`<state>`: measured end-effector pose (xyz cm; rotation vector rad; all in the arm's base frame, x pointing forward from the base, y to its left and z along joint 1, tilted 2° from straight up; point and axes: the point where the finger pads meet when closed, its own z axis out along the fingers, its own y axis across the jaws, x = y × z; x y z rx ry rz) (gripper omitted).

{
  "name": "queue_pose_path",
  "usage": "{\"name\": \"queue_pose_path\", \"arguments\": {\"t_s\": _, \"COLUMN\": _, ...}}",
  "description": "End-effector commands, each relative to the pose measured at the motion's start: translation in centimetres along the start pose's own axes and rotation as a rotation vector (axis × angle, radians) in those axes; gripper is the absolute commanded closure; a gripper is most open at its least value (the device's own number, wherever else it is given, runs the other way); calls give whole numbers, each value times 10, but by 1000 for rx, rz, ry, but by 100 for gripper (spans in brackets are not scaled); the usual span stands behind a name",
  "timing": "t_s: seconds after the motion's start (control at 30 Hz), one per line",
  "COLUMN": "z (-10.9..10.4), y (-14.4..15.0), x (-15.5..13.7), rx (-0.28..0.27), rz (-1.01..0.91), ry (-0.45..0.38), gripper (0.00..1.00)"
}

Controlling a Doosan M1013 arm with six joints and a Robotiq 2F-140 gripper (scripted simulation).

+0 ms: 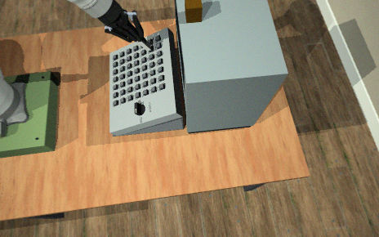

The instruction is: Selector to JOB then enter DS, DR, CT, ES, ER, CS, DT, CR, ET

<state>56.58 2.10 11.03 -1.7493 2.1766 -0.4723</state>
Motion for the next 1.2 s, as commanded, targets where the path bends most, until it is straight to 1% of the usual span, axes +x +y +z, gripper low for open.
{"name": "queue_pose_path", "arguments": {"t_s": 0.0, "z": 0, "y": 0, "x": 0, "rx": 0, "rz": 0, "ry": 0, "gripper": 100}}
{"name": "queue_pose_path", "arguments": {"t_s": 1.17, "z": 14, "y": 0, "x": 0, "rx": 0, "rz": 0, "ry": 0, "gripper": 100}}
